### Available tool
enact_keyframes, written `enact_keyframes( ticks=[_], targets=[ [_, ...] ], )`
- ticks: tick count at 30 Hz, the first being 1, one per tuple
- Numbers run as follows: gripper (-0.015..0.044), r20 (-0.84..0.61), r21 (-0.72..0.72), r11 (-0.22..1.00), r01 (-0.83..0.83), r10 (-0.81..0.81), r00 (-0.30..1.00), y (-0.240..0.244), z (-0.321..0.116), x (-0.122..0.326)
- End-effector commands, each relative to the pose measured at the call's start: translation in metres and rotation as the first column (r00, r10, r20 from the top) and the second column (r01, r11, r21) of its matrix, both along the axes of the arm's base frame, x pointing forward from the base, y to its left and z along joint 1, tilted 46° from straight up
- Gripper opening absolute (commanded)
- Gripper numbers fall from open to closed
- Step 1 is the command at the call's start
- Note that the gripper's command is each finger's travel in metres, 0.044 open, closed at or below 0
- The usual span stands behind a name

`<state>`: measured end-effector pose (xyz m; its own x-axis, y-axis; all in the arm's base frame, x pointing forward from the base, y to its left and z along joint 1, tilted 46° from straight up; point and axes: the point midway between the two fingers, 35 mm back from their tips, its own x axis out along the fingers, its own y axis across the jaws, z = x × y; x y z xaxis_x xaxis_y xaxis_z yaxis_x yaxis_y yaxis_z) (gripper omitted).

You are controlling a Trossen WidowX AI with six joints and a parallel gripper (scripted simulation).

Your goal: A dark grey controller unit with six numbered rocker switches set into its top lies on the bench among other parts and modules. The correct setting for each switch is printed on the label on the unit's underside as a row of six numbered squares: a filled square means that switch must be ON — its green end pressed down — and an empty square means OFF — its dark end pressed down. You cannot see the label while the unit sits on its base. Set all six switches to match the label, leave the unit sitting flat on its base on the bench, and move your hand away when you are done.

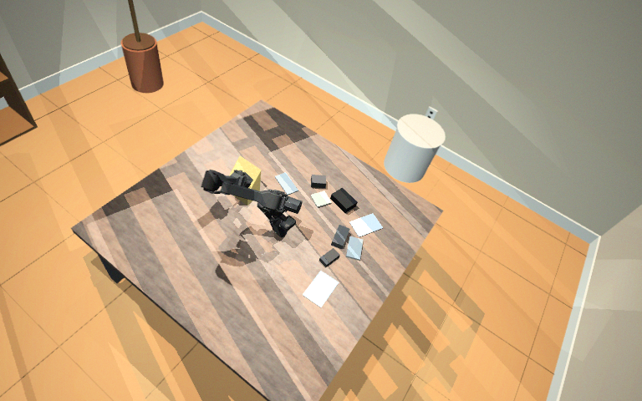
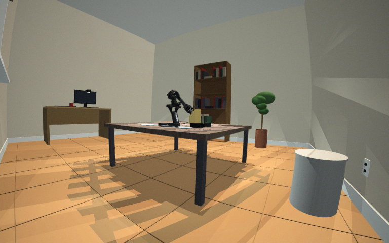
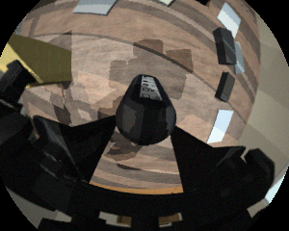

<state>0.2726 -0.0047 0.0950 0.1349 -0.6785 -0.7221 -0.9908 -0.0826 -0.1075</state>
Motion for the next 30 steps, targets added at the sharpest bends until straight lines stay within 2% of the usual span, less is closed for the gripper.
enact_keyframes(
  ticks=[1,30],
  targets=[
    [0.0337,-0.010,-0.020,1.000,0.012,-0.012,1.000,-0.008,0.000,-0.001],
    [0.0337,-0.007,-0.045,0.999,0.014,-0.015,1.000,-0.029,0.009,0.000]
  ],
)
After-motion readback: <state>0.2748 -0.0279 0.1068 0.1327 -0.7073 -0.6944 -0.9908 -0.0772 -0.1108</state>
